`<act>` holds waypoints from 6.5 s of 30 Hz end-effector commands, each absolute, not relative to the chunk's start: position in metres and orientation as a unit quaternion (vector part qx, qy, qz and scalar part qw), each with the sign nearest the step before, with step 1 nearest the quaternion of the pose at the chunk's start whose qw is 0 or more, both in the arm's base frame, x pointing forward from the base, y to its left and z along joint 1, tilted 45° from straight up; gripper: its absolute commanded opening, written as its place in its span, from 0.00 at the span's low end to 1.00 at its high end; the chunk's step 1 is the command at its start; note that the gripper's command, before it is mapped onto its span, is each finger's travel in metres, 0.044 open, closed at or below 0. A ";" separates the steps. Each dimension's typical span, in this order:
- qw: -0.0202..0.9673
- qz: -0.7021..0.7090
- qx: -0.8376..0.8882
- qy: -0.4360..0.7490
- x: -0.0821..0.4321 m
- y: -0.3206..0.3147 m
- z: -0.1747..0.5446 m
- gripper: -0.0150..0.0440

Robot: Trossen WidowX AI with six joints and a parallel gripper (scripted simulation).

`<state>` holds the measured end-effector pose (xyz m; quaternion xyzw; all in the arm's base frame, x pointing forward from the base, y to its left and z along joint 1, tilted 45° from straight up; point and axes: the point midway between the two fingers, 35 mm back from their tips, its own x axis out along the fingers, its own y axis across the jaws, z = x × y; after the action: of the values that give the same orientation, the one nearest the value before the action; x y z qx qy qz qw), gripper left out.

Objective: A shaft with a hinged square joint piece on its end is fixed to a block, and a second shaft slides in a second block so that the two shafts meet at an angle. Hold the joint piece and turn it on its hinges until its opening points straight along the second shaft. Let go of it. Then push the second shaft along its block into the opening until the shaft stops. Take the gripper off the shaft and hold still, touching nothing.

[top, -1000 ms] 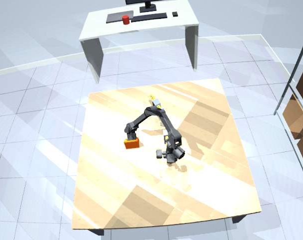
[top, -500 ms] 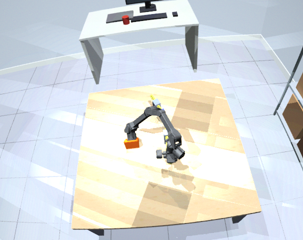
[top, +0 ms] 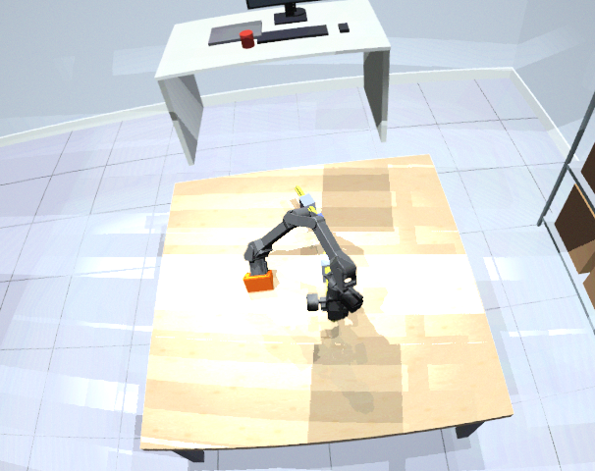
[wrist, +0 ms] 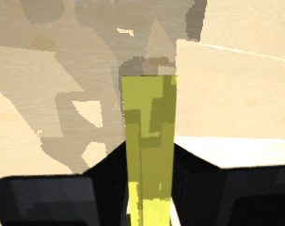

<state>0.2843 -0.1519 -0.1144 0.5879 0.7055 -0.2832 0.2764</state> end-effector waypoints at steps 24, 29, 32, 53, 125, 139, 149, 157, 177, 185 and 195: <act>0.276 -0.283 0.588 0.706 0.284 -0.152 -0.114 0.37; 0.276 -0.283 0.588 0.706 0.284 -0.152 -0.114 0.37; 0.276 -0.283 0.588 0.706 0.284 -0.152 -0.114 0.37; 0.276 -0.283 0.588 0.706 0.284 -0.152 -0.114 0.37; 0.289 -0.266 0.629 0.670 0.281 -0.102 -0.068 0.25; 0.288 -0.266 0.629 0.671 0.279 -0.086 -0.054 0.25; 0.288 -0.266 0.630 0.671 0.279 -0.074 -0.043 0.25; 0.291 -0.269 0.627 0.671 0.279 -0.077 -0.045 0.25; 0.291 -0.269 0.627 0.671 0.279 -0.077 -0.045 0.68; 0.291 -0.269 0.627 0.671 0.279 -0.077 -0.045 1.00; 0.291 -0.269 0.627 0.671 0.279 -0.077 -0.045 1.00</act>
<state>0.2787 -0.0768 -0.0448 0.6269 0.6712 -0.2688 0.2904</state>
